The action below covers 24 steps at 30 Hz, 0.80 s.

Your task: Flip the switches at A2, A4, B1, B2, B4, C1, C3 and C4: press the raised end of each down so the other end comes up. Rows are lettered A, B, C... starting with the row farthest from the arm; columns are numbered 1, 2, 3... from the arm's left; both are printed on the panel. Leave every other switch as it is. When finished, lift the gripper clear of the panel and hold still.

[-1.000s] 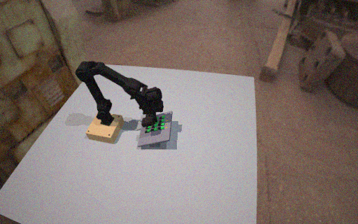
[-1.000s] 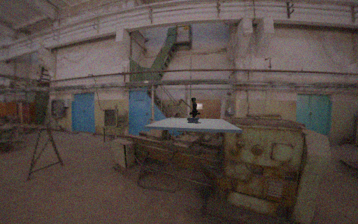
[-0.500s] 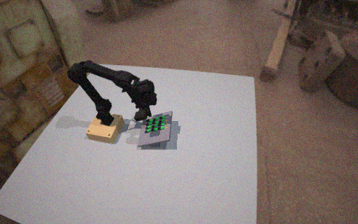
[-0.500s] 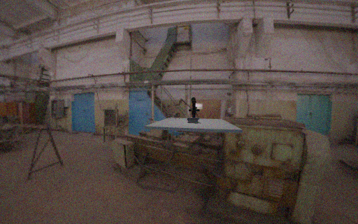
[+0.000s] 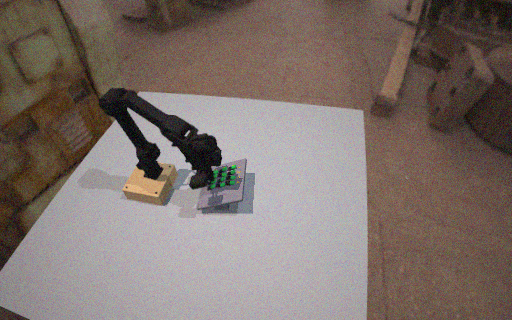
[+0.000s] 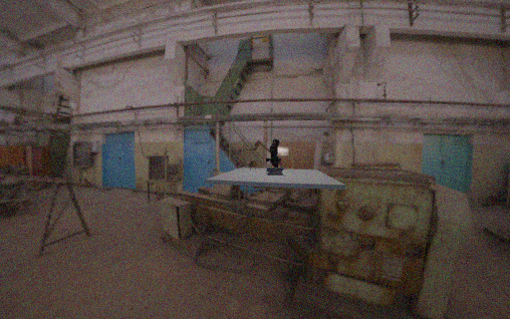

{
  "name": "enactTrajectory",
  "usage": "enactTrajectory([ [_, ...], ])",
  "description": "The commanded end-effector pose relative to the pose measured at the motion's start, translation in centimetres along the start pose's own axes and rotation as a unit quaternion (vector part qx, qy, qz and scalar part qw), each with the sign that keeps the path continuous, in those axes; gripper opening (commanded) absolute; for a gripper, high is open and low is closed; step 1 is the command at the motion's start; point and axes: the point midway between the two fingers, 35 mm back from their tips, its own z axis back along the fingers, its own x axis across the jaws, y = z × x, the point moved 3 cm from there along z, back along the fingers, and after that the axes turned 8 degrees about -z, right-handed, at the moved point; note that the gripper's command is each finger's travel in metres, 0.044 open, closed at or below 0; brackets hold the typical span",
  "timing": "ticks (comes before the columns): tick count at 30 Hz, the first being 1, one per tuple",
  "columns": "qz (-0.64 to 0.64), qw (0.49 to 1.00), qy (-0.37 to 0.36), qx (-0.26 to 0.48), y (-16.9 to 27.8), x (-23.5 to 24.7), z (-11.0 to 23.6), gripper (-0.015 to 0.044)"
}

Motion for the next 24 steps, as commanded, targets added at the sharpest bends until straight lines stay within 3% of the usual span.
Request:
enactTrajectory([
  [1,0.002,1.000,-0.001,-0.008,-0.2,0.0,-0.6,0.0000],
  [24,0.002,1.000,-0.001,-0.008,-0.2,0.0,-2.5,0.0000],
])
